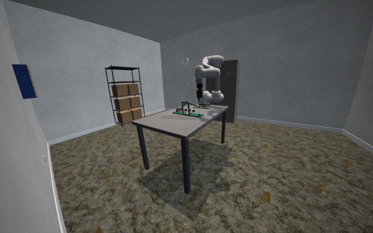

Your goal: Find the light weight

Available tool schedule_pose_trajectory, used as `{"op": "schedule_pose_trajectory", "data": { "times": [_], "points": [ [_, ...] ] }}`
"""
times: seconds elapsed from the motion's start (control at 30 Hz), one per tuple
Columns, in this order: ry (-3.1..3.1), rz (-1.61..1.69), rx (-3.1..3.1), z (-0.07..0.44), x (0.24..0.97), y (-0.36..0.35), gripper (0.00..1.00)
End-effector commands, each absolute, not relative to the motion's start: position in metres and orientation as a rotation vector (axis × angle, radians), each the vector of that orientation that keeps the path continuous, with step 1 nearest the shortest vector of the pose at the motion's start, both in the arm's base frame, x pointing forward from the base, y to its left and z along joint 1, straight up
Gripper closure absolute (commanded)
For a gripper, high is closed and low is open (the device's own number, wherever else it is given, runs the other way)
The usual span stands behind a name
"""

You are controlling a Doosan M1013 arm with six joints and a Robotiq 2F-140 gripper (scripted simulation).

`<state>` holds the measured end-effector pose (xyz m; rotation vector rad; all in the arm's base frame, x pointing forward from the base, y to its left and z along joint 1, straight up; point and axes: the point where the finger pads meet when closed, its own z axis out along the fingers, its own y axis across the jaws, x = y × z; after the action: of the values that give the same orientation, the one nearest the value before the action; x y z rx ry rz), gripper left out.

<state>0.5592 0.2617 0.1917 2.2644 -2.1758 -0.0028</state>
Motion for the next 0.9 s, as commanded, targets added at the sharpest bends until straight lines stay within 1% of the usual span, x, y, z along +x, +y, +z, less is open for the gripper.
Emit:
{"op": "schedule_pose_trajectory", "data": {
  "times": [0.0, 0.2, 0.67, 0.87],
  "points": [
    [-2.176, -0.003, 2.264, 0.21, 0.559, 0.262, 0.76],
    [-2.176, -0.003, 2.264, 0.228, 0.559, 0.262, 0.76],
    [-2.175, -0.003, 2.265, 0.229, 0.558, 0.262, 0.76],
    [-2.174, -0.003, 2.266, 0.229, 0.531, 0.26, 0.76]
  ]
}}
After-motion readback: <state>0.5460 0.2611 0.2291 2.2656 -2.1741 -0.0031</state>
